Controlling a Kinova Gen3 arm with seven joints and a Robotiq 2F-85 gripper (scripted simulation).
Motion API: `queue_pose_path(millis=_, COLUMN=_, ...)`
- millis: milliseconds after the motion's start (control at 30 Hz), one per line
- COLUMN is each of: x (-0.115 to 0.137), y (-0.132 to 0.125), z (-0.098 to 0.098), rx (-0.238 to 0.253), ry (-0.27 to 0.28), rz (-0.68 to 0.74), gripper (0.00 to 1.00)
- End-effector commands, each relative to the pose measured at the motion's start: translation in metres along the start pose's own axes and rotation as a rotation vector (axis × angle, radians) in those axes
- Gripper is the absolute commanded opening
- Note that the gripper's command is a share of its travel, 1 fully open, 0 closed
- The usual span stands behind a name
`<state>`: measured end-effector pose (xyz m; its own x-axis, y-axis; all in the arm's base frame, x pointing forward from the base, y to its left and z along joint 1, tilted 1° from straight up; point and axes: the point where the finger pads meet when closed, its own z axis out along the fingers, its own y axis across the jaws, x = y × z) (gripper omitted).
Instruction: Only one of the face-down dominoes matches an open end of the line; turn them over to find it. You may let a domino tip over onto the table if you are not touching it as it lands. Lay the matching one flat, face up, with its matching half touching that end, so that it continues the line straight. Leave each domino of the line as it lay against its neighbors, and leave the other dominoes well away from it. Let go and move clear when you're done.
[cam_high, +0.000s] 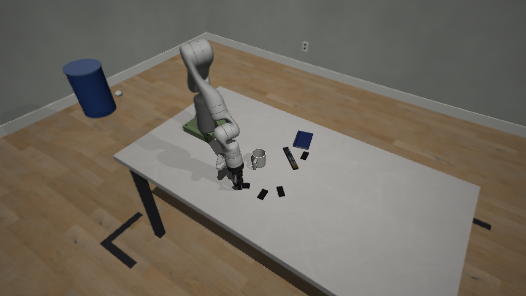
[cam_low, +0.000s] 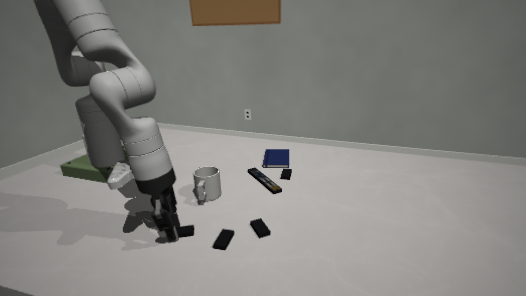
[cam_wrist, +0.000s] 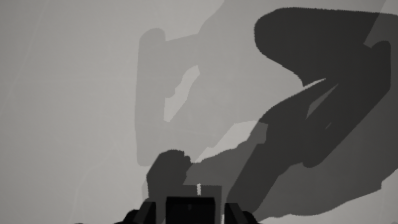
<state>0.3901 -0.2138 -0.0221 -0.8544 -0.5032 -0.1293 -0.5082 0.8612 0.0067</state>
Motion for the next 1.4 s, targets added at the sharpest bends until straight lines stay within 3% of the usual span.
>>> queue_pose_path(millis=0, x=-0.0004, y=-0.0005, z=-0.0006, rx=0.002, ry=-0.001, rz=0.000, gripper=0.49)
queue_pose_path(millis=67, x=-0.0004, y=-0.0005, z=-0.0006, rx=0.002, ry=-0.001, rz=0.000, gripper=0.49)
queue_pose_path(millis=100, x=-0.0004, y=-0.0005, z=-0.0006, rx=0.002, ry=-0.001, rz=0.000, gripper=0.31)
queue_pose_path(millis=1367, x=-0.0008, y=-0.0005, z=-0.0034, rx=0.002, ry=-0.001, rz=0.000, gripper=0.31)
